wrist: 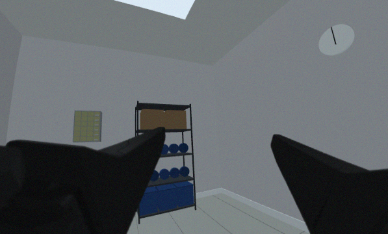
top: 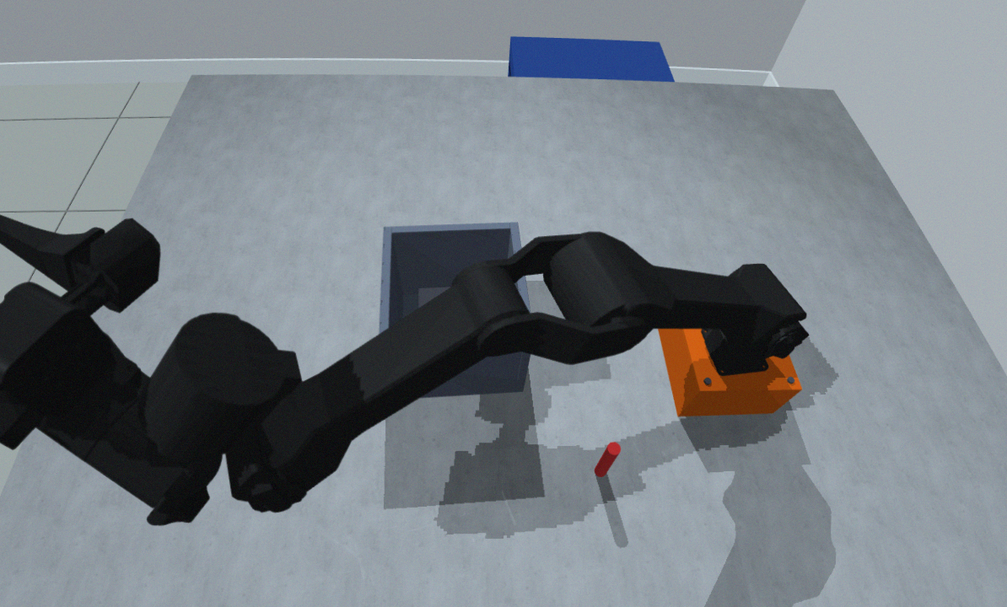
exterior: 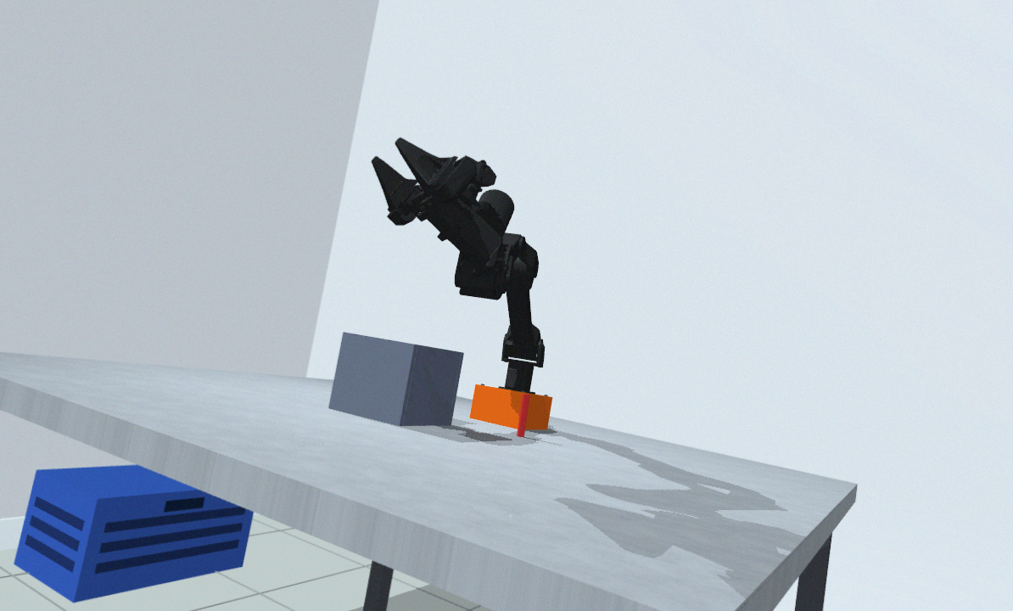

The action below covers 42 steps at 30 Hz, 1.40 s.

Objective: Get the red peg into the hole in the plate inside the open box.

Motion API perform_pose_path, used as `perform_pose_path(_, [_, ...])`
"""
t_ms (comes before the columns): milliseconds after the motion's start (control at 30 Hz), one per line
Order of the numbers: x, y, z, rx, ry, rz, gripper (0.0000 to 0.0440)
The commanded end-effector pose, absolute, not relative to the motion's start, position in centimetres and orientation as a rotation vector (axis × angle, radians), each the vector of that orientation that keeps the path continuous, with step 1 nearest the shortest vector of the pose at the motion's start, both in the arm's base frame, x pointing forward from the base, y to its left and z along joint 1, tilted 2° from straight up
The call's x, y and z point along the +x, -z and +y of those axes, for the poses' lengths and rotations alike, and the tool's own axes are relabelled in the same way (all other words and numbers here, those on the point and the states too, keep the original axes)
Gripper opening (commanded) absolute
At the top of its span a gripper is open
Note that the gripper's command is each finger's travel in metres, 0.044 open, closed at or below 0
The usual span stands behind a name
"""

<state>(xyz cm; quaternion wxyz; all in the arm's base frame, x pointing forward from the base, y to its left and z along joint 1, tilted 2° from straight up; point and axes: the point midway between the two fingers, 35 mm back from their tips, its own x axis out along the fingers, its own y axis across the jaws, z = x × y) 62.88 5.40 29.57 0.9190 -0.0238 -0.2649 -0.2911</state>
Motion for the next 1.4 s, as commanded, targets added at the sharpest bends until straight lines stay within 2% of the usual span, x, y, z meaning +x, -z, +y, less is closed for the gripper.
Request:
perform_pose_path(0, [63.2,-29.3,5.3,-0.075,0.589,-0.523,0.0422])
perform_pose_path(67, [64.0,-28.7,5.4,-0.112,0.556,-0.473,0.044])
perform_pose_path(333, [65.0,-28.2,7.9,-0.069,0.348,-0.287,0.0439])
perform_pose_path(633, [63.3,-26.3,11.7,0.012,0.166,-0.039,0.0423])
perform_pose_path(1000, [58.3,-22.8,15.5,0.131,0.016,0.299,0.0409])
perform_pose_path(1367, [50.4,-19.6,17.2,0.275,-0.03,0.654,0.0399])
